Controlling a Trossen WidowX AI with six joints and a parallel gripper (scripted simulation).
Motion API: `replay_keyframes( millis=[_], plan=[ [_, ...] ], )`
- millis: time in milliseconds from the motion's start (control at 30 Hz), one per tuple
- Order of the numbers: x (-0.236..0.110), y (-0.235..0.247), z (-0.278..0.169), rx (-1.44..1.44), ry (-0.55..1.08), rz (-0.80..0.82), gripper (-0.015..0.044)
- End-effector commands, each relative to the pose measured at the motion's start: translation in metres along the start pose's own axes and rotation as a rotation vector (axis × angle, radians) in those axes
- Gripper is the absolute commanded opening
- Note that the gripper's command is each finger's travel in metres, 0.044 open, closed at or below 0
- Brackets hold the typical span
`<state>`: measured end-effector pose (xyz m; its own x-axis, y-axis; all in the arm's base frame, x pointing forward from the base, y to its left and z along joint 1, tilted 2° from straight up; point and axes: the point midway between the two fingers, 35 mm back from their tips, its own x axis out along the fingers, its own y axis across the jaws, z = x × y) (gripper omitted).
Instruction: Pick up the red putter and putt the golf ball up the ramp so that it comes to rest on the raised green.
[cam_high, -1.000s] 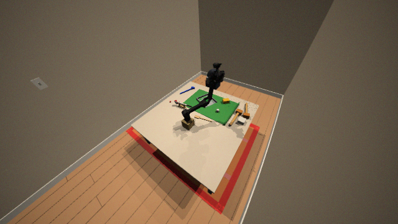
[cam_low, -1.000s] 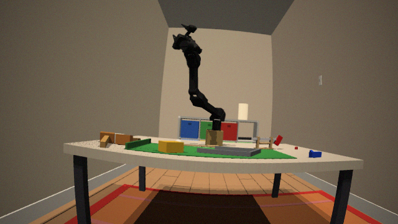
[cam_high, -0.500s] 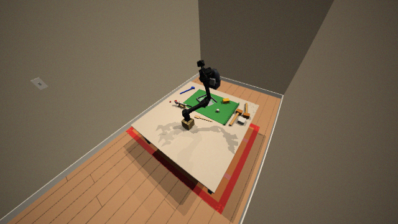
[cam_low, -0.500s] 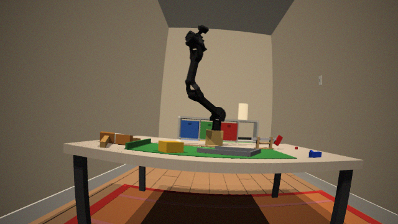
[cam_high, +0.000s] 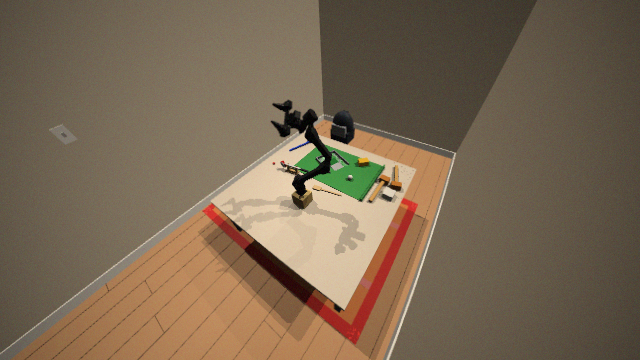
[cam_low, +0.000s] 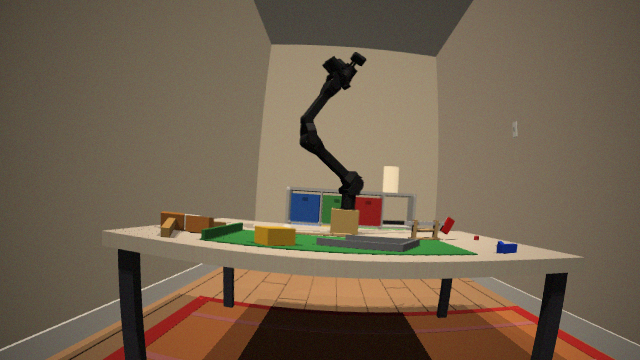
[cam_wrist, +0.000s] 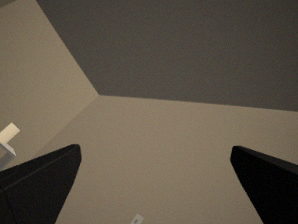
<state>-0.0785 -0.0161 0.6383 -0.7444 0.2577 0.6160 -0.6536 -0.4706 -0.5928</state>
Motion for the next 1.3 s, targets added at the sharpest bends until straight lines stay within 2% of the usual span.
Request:
replay_keyframes(
  millis=[0, 133, 267, 500, 833, 1033, 1267],
  plan=[
    [0.022, -0.003, -0.074, -0.049, 0.219, -0.034, 0.044],
    [0.027, -0.011, -0.14, -0.077, 0.41, -0.063, 0.044],
    [0.017, -0.022, -0.204, -0.097, 0.6, -0.094, 0.044],
    [-0.033, -0.049, -0.306, -0.121, 0.94, -0.163, 0.044],
    [-0.16, -0.079, -0.404, -0.084, 1.408, -0.26, 0.044],
    [-0.254, -0.081, -0.435, 0.002, 1.663, -0.304, 0.044],
    [-0.363, -0.058, -0.453, 0.18, 1.915, -0.316, 0.044]
  ],
)
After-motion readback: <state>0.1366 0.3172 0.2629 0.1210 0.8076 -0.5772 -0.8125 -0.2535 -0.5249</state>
